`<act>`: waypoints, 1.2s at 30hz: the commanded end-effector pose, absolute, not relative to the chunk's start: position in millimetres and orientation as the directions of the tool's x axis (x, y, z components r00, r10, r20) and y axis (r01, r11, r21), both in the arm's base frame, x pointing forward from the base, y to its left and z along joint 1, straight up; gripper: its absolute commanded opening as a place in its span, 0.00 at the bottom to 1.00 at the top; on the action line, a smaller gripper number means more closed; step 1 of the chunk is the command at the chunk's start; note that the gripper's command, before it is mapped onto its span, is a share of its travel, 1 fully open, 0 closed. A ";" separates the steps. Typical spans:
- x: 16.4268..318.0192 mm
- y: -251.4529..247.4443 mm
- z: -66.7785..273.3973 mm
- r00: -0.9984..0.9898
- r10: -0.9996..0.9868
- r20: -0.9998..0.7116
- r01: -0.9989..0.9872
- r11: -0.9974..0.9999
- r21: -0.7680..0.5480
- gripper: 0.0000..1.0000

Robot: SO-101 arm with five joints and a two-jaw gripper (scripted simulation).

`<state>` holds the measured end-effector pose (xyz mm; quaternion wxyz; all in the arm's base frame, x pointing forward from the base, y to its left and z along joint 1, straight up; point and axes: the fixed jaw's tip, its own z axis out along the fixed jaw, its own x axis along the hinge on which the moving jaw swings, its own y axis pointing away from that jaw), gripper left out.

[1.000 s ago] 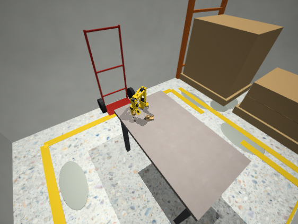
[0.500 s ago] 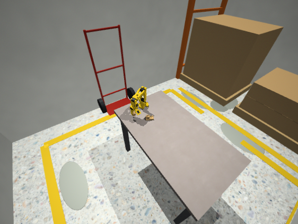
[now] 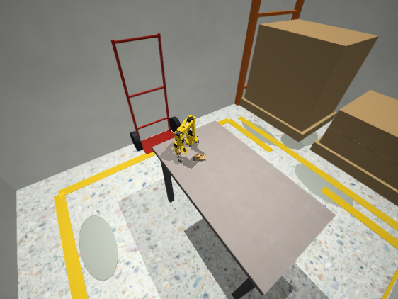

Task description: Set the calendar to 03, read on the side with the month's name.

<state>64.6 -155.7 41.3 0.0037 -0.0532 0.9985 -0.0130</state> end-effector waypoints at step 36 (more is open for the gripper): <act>65.2 -159.9 28.8 -0.994 -0.109 -0.014 -0.108 0.993 -0.051 0.00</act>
